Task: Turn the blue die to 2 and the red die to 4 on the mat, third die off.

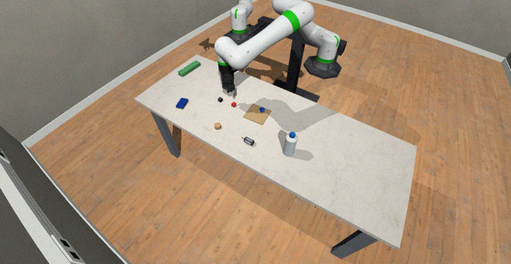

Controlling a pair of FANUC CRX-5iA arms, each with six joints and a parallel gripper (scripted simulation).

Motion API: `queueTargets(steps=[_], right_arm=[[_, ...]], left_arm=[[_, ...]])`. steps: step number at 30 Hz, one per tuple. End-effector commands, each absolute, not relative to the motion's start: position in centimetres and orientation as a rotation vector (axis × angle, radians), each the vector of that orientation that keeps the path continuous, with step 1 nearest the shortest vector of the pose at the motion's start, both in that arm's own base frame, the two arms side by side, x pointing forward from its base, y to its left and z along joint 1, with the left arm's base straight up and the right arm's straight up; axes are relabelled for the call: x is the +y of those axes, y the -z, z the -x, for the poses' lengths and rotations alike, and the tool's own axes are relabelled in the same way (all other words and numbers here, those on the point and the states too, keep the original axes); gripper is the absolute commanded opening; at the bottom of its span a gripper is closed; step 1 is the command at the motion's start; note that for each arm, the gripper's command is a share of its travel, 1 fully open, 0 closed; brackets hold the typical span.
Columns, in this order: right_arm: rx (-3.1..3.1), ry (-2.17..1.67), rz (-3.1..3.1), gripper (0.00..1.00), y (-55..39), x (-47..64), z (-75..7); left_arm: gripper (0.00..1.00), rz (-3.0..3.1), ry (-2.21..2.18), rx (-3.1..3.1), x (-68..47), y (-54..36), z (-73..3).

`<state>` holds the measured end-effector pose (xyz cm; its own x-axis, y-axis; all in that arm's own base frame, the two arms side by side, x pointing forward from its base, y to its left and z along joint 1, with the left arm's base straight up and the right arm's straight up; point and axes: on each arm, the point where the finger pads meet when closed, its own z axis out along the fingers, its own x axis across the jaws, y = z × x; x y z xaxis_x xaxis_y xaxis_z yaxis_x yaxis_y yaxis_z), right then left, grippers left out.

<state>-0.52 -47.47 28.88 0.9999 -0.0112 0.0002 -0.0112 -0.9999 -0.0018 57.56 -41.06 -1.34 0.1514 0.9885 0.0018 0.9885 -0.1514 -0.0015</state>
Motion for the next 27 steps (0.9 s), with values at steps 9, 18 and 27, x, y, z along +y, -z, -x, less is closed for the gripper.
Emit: queueTargets(steps=[9, 18, 27], right_arm=[[0.018, 0.0, 3.142, 1.0, -29.0, -47.5, 0.5], [0.018, 0.0, 3.142, 1.0, -29.0, -47.5, 0.5], [0.018, 0.0, 3.142, 1.0, -29.0, -47.5, 0.5]], left_arm=[[1.0, 2.737, 0.0, -1.542, -40.8, 2.1, -57.0], [1.0, 2.908, 0.0, -1.189, -40.7, 2.7, -56.8], [1.0, 3.074, 0.0, -0.646, -40.7, 3.5, -56.6]])
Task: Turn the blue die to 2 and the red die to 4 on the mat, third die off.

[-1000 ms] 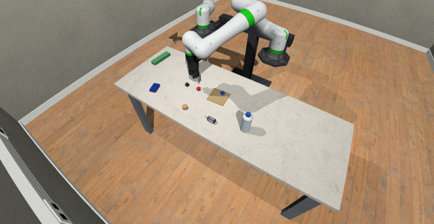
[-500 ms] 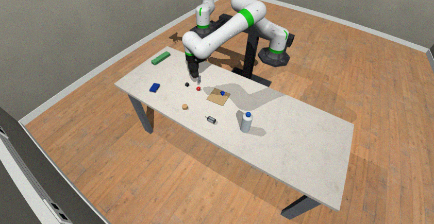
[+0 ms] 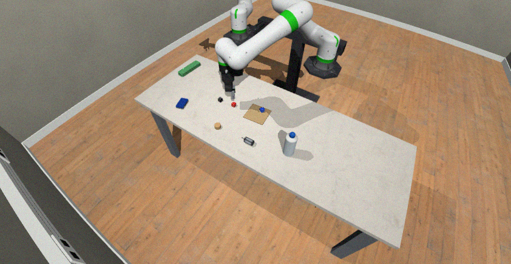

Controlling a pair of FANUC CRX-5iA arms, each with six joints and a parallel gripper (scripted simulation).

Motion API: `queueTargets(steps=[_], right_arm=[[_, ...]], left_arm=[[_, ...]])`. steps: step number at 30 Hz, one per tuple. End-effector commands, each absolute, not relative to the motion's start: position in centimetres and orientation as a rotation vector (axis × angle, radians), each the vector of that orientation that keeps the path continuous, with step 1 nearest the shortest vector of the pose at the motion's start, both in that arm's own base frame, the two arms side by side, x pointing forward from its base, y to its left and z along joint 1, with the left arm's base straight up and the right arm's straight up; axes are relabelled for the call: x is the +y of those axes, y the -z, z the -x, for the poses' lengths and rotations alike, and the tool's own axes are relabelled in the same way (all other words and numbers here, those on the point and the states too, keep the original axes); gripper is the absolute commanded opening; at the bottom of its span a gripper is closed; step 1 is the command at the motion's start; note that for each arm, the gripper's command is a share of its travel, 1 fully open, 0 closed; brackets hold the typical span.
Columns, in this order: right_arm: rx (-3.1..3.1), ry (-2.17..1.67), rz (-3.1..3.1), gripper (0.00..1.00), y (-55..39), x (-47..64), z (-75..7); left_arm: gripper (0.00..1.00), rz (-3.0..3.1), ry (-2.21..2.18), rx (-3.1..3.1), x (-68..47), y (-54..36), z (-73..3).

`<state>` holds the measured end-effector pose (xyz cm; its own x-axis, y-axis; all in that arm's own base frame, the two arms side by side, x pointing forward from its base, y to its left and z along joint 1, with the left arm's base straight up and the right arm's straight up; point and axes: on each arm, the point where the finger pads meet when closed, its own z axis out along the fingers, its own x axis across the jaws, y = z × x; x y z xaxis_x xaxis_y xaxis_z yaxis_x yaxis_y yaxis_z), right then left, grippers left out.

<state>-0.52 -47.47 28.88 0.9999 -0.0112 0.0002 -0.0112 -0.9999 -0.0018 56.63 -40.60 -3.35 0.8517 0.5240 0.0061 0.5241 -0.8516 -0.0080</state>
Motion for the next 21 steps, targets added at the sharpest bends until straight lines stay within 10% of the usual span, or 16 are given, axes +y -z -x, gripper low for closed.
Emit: queueTargets(steps=[1, 20, 21], right_arm=[[0.018, 0.0, 3.142, 1.0, -29.0, -47.5, 0.5], [0.018, 0.0, 3.142, 1.0, -29.0, -47.5, 0.5], [0.018, 0.0, 3.142, 1.0, -29.0, -47.5, 0.5]], left_arm=[[1.0, 3.085, 0.0, -0.59, -40.7, 3.6, -56.6], [1.0, 3.134, 0.0, 0.205, -41.2, 4.7, -56.6], [0.79, 3.134, 0.0, 0.205, -41.2, 4.7, -56.6]])
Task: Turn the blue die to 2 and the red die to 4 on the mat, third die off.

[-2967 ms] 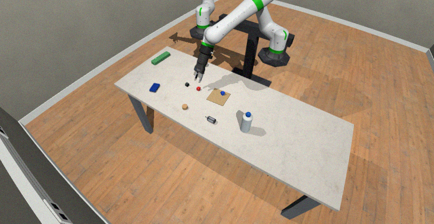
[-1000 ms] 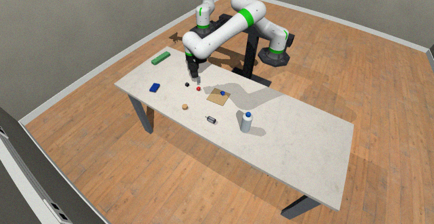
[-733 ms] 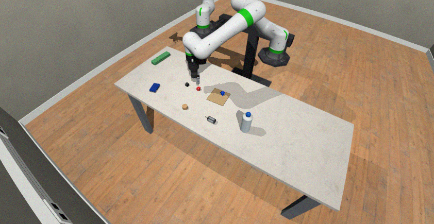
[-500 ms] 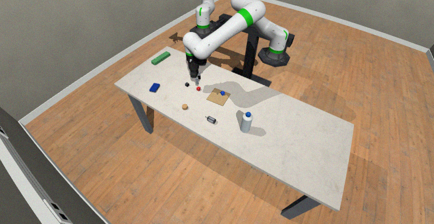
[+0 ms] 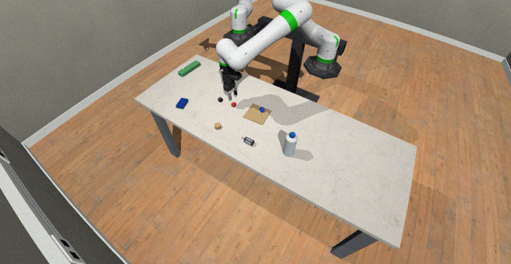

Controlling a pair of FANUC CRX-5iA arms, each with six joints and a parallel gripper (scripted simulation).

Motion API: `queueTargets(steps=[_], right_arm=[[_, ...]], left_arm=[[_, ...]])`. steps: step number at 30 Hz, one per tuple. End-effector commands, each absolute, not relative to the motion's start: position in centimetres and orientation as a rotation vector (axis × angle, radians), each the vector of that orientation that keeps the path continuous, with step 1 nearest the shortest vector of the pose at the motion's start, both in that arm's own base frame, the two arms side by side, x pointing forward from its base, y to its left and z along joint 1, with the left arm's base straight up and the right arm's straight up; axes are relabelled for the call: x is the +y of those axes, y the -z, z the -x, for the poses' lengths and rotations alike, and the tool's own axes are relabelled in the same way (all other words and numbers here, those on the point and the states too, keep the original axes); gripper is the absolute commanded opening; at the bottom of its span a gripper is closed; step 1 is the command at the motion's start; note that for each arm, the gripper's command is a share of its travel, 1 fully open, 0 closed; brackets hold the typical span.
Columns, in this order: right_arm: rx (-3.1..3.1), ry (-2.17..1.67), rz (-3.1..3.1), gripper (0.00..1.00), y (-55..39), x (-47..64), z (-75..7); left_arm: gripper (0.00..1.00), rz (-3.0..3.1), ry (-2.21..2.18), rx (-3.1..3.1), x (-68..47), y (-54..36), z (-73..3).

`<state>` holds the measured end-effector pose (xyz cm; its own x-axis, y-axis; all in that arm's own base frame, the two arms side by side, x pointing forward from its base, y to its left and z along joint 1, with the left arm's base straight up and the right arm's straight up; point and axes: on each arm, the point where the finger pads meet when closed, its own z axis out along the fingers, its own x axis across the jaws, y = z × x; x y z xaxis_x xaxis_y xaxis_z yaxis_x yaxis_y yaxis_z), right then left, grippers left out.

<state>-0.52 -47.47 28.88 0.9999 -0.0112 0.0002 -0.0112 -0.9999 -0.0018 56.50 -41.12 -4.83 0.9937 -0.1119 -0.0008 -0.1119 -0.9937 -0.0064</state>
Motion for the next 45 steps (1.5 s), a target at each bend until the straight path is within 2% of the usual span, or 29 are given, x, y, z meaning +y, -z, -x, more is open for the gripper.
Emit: queueTargets(steps=[1, 45], right_arm=[[0.018, 0.0, 3.142, 1.0, -29.0, -47.5, 0.5], [0.018, 0.0, 3.142, 1.0, -29.0, -47.5, 0.5]], left_arm=[[0.79, 3.134, 0.0, 0.205, -41.2, 4.7, -56.6], [0.79, 3.135, 0.0, 0.206, -41.1, 7.2, -56.6]])
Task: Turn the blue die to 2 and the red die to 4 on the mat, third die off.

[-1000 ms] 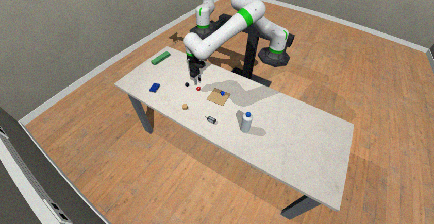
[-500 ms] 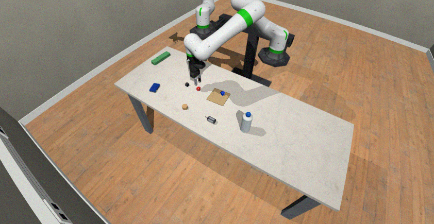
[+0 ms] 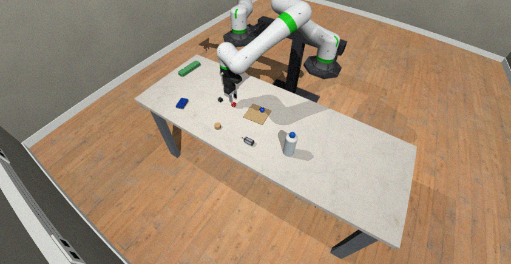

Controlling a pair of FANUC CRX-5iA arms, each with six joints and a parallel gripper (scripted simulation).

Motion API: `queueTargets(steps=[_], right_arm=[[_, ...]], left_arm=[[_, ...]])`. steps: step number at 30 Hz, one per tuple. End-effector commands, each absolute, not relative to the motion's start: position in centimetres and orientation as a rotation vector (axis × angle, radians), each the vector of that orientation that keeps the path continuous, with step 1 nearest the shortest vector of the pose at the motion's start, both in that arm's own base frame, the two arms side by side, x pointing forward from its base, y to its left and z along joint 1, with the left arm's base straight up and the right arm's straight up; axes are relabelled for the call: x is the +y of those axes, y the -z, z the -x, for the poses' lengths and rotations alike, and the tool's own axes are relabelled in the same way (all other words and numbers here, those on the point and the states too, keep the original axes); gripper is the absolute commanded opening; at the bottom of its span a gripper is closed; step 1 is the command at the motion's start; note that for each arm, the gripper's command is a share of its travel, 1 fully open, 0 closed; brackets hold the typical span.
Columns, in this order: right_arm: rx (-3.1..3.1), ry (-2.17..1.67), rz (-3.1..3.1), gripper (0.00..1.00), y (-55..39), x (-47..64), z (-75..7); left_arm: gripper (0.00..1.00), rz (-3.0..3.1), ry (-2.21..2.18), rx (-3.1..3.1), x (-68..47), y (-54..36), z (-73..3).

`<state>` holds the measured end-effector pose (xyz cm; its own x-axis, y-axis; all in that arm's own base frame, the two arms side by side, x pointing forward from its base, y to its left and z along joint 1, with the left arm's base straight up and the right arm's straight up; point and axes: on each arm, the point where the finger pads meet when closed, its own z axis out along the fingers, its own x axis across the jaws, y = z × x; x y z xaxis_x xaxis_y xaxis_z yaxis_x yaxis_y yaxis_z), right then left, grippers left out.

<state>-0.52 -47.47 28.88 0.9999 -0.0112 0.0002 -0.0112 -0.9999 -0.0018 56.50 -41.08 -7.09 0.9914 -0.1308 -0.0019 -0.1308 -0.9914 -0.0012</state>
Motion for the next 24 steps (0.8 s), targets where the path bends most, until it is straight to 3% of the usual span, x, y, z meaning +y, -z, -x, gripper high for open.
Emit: queueTargets(steps=[1, 24], right_arm=[[0.018, 0.0, 3.142, 1.0, -29.0, -47.5, 0.5], [0.018, 0.0, 3.142, 1.0, -29.0, -47.5, 0.5]], left_arm=[[0.79, 3.135, 0.0, 0.206, -41.1, 7.4, -56.6], [0.79, 3.135, 0.0, 0.206, -41.1, 9.8, -56.6]])
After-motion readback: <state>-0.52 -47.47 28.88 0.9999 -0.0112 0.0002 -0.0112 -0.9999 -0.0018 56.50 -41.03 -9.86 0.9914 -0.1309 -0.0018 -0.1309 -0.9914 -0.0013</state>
